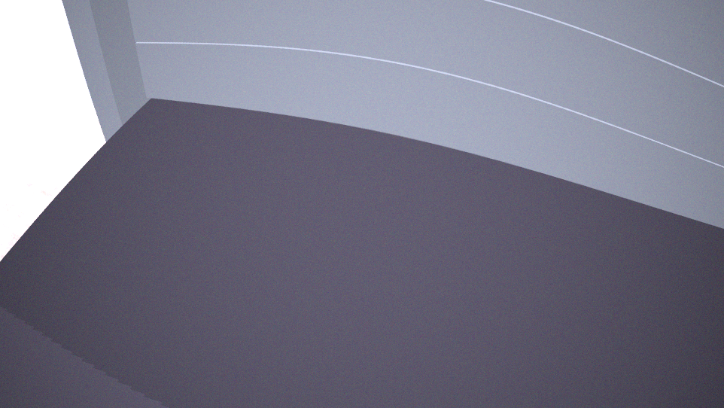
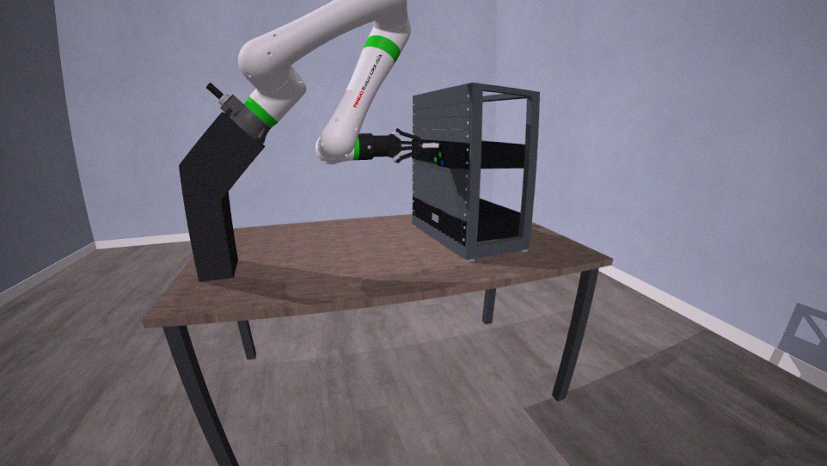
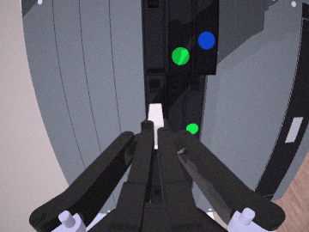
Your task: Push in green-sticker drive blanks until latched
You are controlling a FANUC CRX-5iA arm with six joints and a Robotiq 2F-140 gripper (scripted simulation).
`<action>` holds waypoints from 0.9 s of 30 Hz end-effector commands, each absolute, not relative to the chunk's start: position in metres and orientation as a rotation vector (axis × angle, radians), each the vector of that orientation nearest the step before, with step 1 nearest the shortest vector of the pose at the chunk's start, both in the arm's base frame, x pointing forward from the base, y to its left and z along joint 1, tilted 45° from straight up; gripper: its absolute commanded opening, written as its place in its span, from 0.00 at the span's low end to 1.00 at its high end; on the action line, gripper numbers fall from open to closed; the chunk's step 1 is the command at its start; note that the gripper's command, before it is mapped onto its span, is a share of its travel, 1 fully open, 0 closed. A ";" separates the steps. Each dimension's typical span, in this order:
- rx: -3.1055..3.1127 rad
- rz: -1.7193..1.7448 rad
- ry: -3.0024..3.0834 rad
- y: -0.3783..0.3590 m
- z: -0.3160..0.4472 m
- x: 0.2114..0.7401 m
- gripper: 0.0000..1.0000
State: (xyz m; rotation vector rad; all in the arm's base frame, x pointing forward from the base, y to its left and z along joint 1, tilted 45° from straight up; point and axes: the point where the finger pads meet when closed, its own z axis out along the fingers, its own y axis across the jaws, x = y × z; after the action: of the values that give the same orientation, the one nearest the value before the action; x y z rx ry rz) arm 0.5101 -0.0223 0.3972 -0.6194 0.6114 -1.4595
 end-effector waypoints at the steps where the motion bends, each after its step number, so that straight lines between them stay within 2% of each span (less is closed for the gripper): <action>1: -0.619 -1.460 0.612 -0.022 0.398 0.511 0.00; 27: -0.619 -1.460 0.612 -0.022 0.400 0.513 0.00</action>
State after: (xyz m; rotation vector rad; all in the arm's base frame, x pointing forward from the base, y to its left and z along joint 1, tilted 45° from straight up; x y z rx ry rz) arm 0.5134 -0.0223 0.4004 -0.6194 0.6114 -1.4595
